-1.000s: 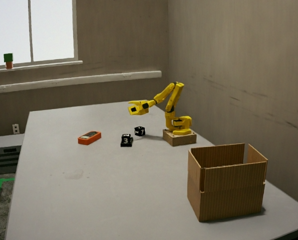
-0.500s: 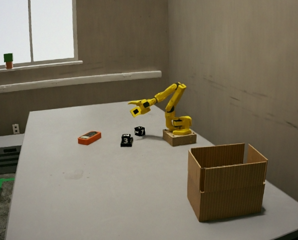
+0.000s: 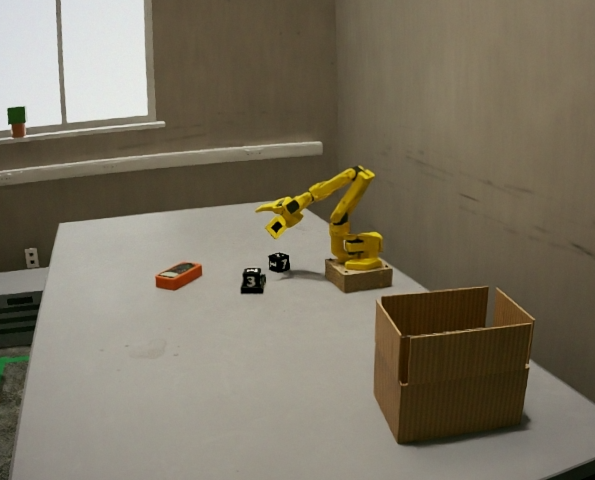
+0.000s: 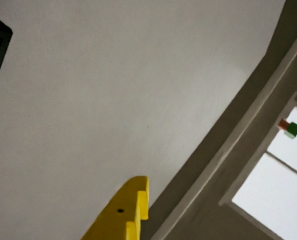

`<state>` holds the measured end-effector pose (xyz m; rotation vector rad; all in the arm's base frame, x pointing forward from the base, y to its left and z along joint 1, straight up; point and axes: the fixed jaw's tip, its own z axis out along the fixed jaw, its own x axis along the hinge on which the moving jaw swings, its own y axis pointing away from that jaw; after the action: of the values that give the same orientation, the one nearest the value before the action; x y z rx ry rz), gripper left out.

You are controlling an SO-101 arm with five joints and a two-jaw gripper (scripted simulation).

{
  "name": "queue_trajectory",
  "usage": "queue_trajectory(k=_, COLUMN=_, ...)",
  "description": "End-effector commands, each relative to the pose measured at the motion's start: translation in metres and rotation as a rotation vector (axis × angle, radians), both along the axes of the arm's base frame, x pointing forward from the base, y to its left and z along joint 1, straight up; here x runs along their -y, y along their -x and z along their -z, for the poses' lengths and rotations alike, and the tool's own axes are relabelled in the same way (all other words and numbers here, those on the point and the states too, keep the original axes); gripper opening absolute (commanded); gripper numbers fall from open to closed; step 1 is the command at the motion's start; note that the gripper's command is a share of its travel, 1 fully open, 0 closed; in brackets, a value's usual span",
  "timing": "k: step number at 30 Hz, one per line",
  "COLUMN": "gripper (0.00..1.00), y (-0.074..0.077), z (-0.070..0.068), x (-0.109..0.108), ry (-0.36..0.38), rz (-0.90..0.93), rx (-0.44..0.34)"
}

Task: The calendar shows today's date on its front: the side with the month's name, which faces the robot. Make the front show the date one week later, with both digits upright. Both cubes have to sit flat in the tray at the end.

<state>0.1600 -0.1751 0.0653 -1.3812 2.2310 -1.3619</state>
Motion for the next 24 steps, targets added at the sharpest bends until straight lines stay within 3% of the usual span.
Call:
queue_trajectory(k=1, gripper=0.35, y=0.007, z=0.004, x=0.0, ry=-0.03, rz=-0.138, rx=-0.151)
queue_trajectory(k=13, gripper=0.35, y=0.016, z=0.016, x=-0.005, ry=-0.058, rz=-0.251, rx=-0.343)
queue_trajectory(k=15, gripper=0.35, y=0.016, z=0.016, x=-0.005, ry=-0.058, rz=-0.251, rx=-0.343)
queue_trajectory(k=16, gripper=0.35, y=0.018, z=0.019, x=-0.006, ry=-0.067, rz=-0.284, rx=-0.394)
queue_trajectory(k=24, gripper=0.35, y=0.024, z=0.026, x=-0.008, ry=-0.098, rz=-0.38, rx=-0.527)
